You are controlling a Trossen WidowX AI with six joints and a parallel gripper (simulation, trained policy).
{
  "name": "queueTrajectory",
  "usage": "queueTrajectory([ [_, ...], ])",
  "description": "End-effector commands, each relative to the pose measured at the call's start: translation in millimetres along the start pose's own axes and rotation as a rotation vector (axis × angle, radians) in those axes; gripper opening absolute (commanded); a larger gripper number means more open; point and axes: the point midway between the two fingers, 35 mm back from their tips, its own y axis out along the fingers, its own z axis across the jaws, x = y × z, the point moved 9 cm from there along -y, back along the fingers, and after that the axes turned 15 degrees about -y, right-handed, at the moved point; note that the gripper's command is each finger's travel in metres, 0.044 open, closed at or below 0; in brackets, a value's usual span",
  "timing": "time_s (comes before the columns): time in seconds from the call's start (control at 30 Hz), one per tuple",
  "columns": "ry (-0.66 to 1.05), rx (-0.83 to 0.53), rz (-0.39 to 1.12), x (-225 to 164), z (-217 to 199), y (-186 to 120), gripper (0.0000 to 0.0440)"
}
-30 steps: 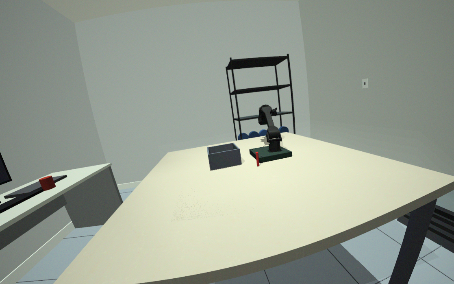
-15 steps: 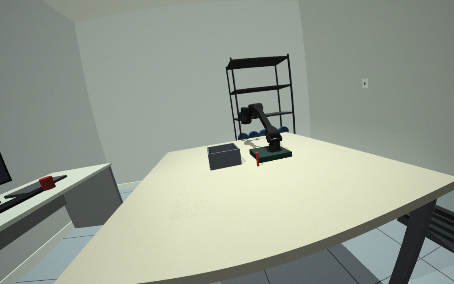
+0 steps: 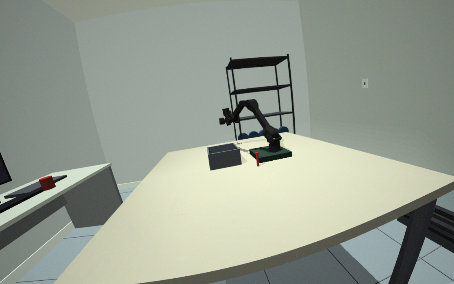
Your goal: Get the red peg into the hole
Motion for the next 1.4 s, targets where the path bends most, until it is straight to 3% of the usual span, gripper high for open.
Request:
queueTrajectory([
  [0.0,-0.012,0.105,0.049,9,26,-41,0.0440],
  [0.33,-0.090,0.369,0.193,20,75,-161,0.0440],
  [0.67,-0.201,0.625,0.319,25,79,-287,0.0440],
  [1.07,-0.378,0.916,0.496,11,31,-423,0.0440],
  [1.37,-0.513,1.060,0.678,-7,-33,-492,0.0440],
])
